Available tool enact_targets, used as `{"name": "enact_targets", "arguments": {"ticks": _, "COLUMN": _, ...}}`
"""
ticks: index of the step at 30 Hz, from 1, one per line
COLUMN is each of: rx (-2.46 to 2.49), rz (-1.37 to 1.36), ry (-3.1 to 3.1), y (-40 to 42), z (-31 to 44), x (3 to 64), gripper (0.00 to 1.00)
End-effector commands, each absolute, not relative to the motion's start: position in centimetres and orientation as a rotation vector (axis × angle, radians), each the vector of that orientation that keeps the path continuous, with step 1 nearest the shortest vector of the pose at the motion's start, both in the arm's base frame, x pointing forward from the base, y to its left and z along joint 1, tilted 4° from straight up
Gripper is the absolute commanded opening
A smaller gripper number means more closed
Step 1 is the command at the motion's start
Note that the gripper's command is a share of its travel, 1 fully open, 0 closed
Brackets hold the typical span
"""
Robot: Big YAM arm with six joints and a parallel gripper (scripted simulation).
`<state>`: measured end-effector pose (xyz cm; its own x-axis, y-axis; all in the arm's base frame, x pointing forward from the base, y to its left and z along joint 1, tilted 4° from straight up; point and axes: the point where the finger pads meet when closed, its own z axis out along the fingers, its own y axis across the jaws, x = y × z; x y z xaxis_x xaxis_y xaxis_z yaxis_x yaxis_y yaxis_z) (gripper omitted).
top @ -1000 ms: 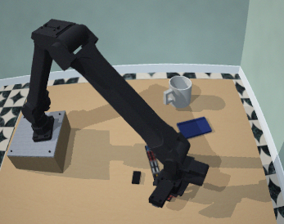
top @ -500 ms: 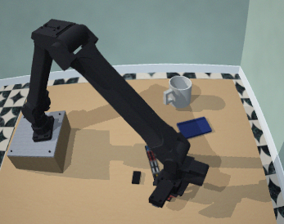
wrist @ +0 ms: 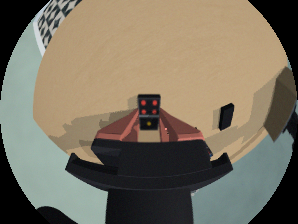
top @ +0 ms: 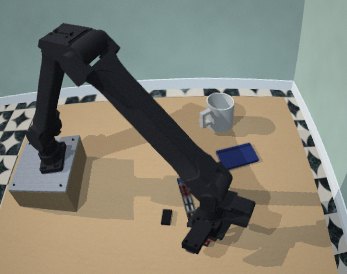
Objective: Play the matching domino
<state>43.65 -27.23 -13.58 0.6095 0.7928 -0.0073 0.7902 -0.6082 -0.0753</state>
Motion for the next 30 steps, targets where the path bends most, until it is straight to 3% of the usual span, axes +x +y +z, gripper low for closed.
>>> {"name": "enact_targets", "arguments": {"ticks": 1, "rx": -2.76, "rz": 0.058, "ry": -1.356, "y": -27.8, "z": -14.1, "x": 43.7, "gripper": 0.22}}
{"name": "enact_targets", "arguments": {"ticks": 30, "rx": -2.763, "rz": 0.057, "ry": -1.358, "y": -27.7, "z": -11.3, "x": 43.9, "gripper": 0.22}}
